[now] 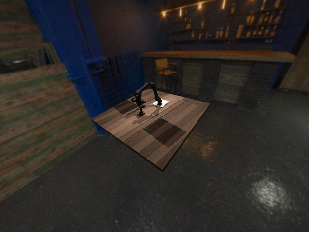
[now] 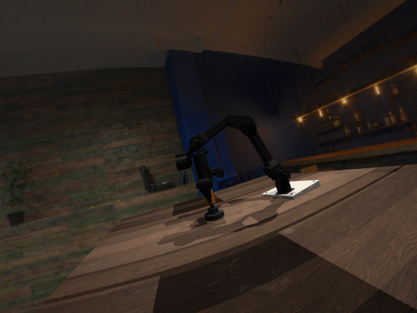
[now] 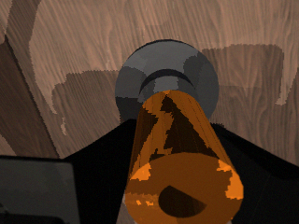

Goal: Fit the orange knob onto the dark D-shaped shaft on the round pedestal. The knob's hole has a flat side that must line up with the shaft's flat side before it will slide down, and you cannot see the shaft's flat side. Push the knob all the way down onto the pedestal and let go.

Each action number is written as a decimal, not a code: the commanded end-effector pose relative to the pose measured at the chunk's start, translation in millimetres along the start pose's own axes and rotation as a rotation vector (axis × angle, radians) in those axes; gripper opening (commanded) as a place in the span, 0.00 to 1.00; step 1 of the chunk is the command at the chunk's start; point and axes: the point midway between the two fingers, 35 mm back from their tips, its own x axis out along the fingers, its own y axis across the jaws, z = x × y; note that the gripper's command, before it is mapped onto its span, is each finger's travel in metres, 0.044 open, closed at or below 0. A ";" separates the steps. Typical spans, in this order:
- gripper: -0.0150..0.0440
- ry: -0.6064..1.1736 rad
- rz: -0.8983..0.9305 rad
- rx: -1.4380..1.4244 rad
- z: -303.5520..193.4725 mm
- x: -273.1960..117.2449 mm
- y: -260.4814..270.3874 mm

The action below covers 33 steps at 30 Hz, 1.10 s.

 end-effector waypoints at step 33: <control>0.25 0.006 -0.004 -0.014 1.9 0.5 -0.1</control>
